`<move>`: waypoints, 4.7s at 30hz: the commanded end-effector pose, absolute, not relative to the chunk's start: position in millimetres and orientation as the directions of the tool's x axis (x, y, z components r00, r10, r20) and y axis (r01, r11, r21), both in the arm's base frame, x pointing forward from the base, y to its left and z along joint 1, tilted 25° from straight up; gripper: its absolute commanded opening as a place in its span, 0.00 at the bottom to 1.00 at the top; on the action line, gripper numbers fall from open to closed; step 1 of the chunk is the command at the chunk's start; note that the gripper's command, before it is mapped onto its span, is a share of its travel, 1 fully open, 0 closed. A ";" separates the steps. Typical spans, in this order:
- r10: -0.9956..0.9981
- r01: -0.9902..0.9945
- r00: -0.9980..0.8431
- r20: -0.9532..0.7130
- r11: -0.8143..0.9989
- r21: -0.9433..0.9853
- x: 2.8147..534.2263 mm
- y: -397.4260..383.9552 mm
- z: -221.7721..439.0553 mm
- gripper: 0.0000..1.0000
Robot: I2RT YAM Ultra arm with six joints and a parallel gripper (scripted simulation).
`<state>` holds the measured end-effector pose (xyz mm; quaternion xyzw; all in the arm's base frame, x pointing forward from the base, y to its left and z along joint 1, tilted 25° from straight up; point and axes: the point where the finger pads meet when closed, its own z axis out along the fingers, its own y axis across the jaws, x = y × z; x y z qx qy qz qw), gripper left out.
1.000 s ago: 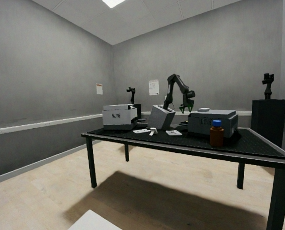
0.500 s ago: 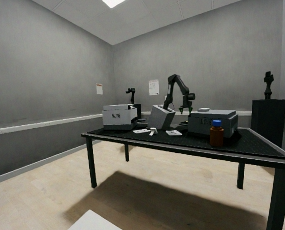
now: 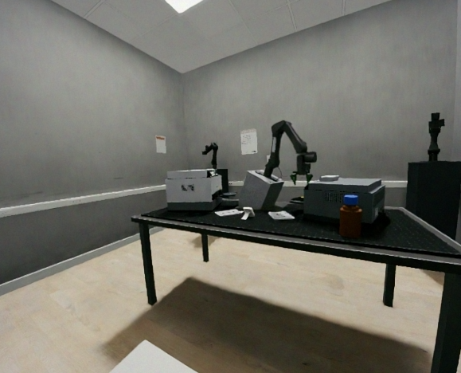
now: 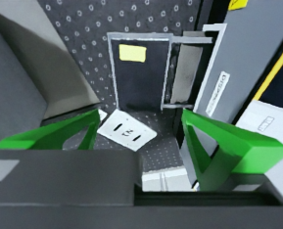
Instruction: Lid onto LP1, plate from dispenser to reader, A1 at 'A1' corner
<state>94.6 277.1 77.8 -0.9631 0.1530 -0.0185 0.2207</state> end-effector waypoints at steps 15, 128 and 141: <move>-0.305 -0.299 0.951 -0.050 -0.863 -0.407 89.5 279.2 58.4 1.00; -0.304 -0.295 0.952 -0.044 -0.863 -0.411 97.6 314.3 -15.6 1.00; -0.304 -0.295 0.952 -0.044 -0.863 -0.411 97.6 314.3 -15.6 1.00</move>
